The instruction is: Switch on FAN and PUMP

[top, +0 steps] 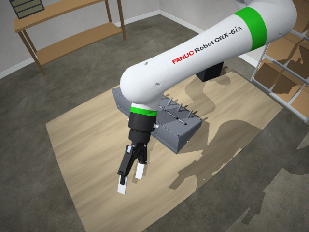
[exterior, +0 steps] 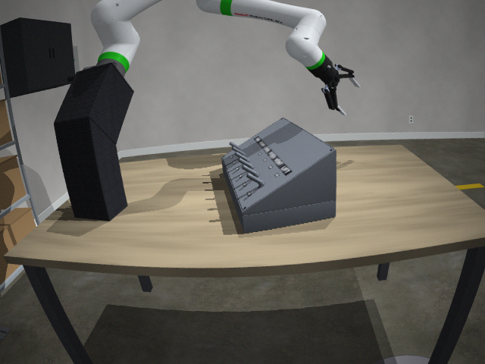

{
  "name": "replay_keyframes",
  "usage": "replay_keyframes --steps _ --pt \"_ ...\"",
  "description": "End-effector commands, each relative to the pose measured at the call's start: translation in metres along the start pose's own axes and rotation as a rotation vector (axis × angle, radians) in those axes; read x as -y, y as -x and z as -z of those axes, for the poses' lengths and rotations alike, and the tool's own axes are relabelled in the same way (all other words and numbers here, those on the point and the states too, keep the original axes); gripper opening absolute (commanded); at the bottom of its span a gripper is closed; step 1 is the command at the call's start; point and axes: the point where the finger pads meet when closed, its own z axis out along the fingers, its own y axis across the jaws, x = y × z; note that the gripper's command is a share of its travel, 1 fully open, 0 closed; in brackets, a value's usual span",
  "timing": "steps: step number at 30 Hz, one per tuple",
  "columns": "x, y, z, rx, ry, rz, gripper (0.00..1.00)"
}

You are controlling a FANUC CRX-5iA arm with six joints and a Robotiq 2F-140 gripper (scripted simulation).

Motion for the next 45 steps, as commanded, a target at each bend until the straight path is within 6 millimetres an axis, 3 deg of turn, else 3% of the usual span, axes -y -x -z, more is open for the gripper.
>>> replay_keyframes --steps 1,37,45 --pt "0.0004 -0.0001 0.0001 0.000 0.000 0.000 1.00" --pt "0.0006 -0.0001 0.0003 0.000 0.000 0.000 1.00" --pt "0.0101 0.0010 0.0081 0.000 0.000 0.000 1.00"
